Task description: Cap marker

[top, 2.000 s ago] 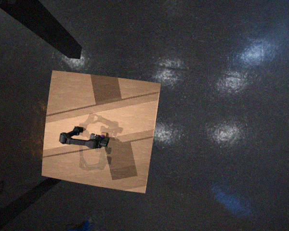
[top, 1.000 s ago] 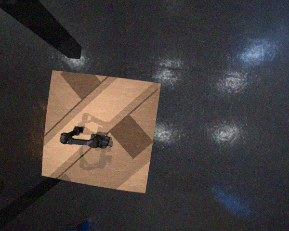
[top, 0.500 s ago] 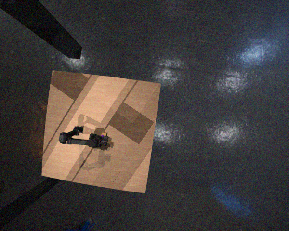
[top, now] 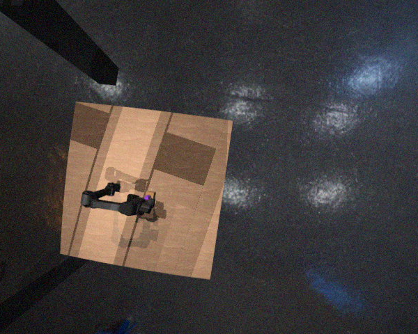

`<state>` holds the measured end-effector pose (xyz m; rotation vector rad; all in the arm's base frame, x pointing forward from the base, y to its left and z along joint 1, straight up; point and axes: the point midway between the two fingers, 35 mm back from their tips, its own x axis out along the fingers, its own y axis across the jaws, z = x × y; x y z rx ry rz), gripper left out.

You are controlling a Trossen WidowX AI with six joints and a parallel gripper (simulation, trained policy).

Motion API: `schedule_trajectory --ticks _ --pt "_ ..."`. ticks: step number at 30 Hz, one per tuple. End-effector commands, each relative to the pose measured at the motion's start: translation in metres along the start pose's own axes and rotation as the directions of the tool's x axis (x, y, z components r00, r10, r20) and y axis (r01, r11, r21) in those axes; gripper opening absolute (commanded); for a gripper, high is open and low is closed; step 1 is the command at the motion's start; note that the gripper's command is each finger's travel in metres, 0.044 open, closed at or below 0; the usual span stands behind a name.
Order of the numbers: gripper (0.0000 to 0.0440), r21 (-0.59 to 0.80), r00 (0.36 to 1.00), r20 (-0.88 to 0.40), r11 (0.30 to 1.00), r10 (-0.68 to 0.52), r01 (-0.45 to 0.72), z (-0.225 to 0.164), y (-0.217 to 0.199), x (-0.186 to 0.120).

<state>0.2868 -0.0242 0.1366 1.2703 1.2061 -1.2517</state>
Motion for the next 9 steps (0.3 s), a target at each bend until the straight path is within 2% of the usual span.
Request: schedule_trajectory --ticks 1,9 --pt "0.0440 0.006 1.000 -0.007 1.000 0.025 -0.025 -0.001 0.000 -0.011" --pt "0.0440 0.005 0.998 -0.008 0.998 0.068 -0.068 0.001 -0.002 -0.028"
